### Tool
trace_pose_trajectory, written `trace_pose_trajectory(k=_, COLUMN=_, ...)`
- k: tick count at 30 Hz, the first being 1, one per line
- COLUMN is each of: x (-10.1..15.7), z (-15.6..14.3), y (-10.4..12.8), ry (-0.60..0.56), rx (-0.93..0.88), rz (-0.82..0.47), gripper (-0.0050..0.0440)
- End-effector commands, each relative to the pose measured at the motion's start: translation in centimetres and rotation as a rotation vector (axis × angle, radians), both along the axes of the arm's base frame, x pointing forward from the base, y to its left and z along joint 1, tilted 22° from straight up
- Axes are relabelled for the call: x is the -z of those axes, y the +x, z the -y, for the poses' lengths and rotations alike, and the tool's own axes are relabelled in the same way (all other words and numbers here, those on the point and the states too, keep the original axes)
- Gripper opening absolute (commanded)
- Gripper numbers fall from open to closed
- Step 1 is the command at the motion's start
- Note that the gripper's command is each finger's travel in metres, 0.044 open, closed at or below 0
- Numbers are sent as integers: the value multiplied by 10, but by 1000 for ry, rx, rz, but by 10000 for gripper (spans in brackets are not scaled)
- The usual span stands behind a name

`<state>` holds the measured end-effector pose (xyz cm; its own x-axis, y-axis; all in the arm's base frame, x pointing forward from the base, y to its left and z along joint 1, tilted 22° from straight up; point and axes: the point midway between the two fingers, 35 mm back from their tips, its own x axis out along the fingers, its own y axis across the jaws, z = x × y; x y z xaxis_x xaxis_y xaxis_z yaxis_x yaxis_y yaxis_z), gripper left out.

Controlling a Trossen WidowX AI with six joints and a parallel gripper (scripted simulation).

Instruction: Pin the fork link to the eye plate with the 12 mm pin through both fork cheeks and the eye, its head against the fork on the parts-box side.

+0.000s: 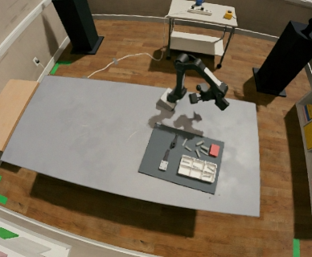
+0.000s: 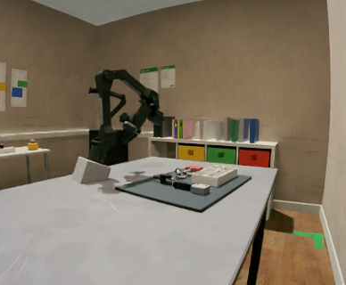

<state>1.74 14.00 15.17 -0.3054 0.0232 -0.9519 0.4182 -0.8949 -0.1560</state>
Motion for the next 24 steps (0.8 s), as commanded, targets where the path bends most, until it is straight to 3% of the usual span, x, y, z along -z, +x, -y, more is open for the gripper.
trace_pose_trajectory(k=1, x=0, z=3, y=7, ry=24, rx=18, rz=21, gripper=440)
trace_pose_trajectory(k=10, x=5, z=15, y=34, ry=44, rx=94, rz=56, gripper=440)
trace_pose_trajectory(k=22, x=25, z=45, y=115, ry=115, rx=319, rz=140, gripper=440)
trace_pose_trajectory(k=24, x=25, z=45, y=115, ry=115, rx=319, rz=140, gripper=440)
